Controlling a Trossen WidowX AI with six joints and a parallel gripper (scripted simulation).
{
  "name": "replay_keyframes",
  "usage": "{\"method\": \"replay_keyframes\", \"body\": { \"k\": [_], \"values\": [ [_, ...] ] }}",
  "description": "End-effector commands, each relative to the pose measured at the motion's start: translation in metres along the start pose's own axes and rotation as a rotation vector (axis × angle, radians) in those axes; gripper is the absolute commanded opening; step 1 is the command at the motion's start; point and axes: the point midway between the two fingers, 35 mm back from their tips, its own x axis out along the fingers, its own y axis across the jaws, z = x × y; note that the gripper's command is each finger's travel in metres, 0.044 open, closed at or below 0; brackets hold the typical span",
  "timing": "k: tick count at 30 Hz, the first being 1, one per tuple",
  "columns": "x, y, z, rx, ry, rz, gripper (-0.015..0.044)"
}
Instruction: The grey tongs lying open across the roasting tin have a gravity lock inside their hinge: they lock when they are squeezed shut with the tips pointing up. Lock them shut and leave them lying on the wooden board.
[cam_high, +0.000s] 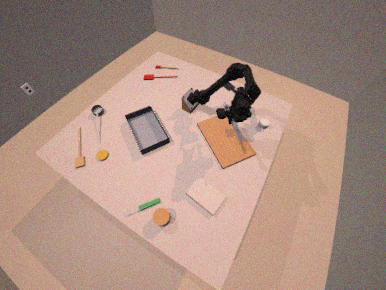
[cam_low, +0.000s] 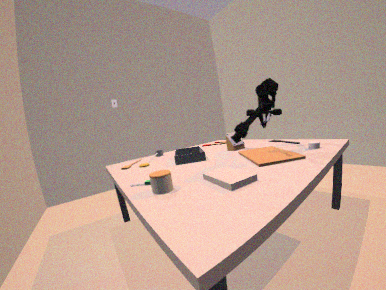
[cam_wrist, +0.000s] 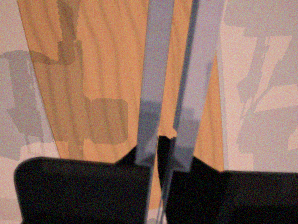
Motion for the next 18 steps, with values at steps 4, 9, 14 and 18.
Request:
{"method": "replay_keyframes", "body": {
  "k": [4, 9, 14, 18],
  "values": [
    [-0.002, 0.001, 0.002, 0.0, -0.005, 0.007, -0.015],
    [0.002, 0.0, 0.002, 0.0, 0.001, 0.011, -0.015],
    [0.009, -0.001, 0.003, 0.0, 0.01, 0.016, -0.015],
    [0.014, -0.002, 0.003, 0.001, 0.016, 0.021, -0.015]
  ]
}}
